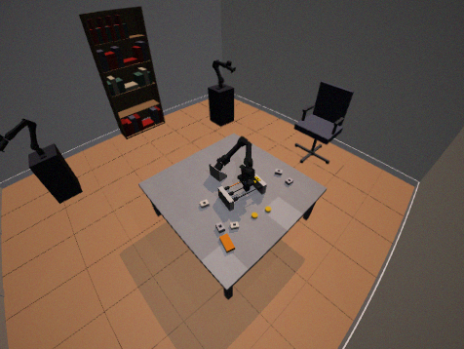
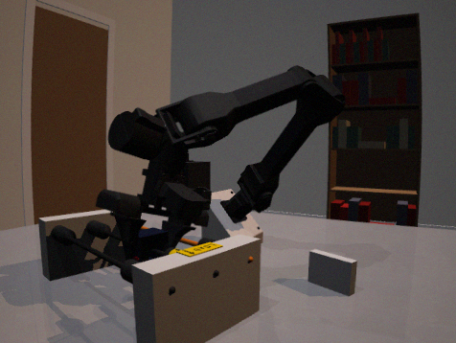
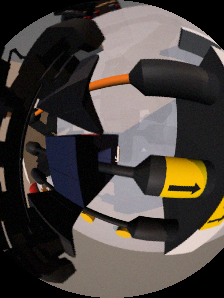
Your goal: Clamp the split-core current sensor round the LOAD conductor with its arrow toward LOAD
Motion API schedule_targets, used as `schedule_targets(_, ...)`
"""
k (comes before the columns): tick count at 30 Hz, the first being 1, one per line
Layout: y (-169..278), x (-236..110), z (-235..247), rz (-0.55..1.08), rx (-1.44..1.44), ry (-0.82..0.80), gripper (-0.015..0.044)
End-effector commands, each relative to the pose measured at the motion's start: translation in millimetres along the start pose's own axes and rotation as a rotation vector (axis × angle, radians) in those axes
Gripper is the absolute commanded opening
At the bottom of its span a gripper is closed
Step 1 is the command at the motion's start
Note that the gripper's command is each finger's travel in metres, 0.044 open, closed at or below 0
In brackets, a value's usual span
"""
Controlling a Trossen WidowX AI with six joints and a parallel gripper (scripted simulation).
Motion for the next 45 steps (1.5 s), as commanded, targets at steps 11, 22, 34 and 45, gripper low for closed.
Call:
schedule_targets(11, -0.3, 0.2, -0.5, 0.000, -0.002, 0.001, 0.0000)
schedule_targets(22, -0.4, 1.0, -0.4, 0.000, -0.002, 0.001, 0.0000)
schedule_targets(34, -0.6, 1.0, -1.3, -0.002, -0.006, 0.006, 0.0210)
schedule_targets(45, -0.6, 1.0, -1.3, -0.002, -0.006, 0.006, 0.0270)
Point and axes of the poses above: the point midway between the two fingers, 35 mm back from their tips, its own x axis out along the fingers, its own z axis across the jaws, y = z × x, the point moved 6 cm from there along -x, back along the fingers, and after that the axes turned 8 degrees about x, right-handed, at the moved point
